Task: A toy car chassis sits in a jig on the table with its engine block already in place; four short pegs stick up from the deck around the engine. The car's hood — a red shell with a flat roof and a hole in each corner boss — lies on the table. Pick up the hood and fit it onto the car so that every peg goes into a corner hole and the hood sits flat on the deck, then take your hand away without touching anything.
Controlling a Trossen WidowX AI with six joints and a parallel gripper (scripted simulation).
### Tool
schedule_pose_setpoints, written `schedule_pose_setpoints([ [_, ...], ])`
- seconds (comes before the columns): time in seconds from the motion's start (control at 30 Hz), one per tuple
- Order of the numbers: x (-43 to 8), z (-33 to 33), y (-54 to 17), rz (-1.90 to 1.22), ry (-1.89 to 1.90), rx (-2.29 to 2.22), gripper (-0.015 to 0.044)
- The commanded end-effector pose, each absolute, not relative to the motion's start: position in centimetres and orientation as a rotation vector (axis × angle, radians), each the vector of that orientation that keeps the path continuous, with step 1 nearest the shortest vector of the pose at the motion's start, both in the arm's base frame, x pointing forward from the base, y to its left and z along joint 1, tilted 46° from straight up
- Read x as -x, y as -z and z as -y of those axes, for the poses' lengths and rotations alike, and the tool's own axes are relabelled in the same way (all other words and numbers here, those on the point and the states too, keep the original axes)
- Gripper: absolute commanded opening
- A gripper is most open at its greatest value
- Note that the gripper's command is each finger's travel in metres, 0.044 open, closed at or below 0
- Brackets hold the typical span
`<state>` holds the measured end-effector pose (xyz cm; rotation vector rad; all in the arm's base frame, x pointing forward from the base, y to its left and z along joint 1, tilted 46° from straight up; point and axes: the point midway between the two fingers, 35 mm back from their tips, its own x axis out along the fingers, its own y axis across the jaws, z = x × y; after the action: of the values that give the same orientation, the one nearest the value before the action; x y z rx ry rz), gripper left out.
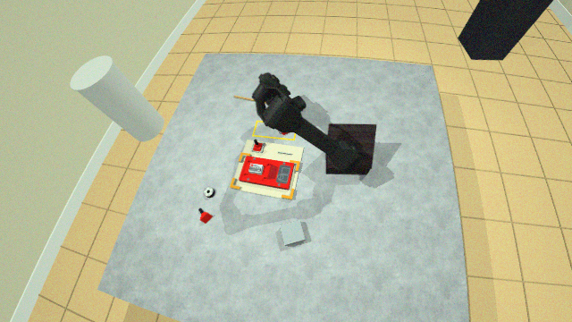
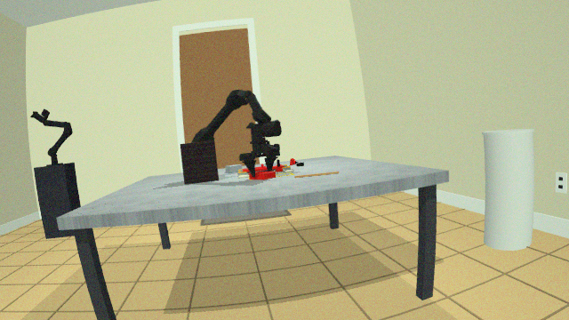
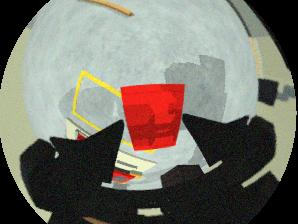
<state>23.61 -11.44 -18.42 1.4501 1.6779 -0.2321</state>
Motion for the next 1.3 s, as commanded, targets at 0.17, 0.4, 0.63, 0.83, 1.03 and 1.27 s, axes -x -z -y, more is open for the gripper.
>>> schedule_pose_setpoints([
  [0.17, -23.7, 11.1, 18.7, -1.675, 0.234, -1.46, 0.044],
  [0.4, -23.6, 11.2, 18.6, -1.678, 0.232, -1.45, 0.0335],
  [0.63, -23.6, 11.2, 18.6, -1.679, 0.233, -1.45, 0.0268],
  [0.83, -23.6, 11.6, 18.2, -1.679, 0.233, -1.45, 0.0111],
  [1.03, -23.5, 12.4, 17.5, -1.679, 0.234, -1.45, 0.0],
  [1.27, -23.3, 13.9, 16.0, -1.679, 0.235, -1.449, 0.0],
])
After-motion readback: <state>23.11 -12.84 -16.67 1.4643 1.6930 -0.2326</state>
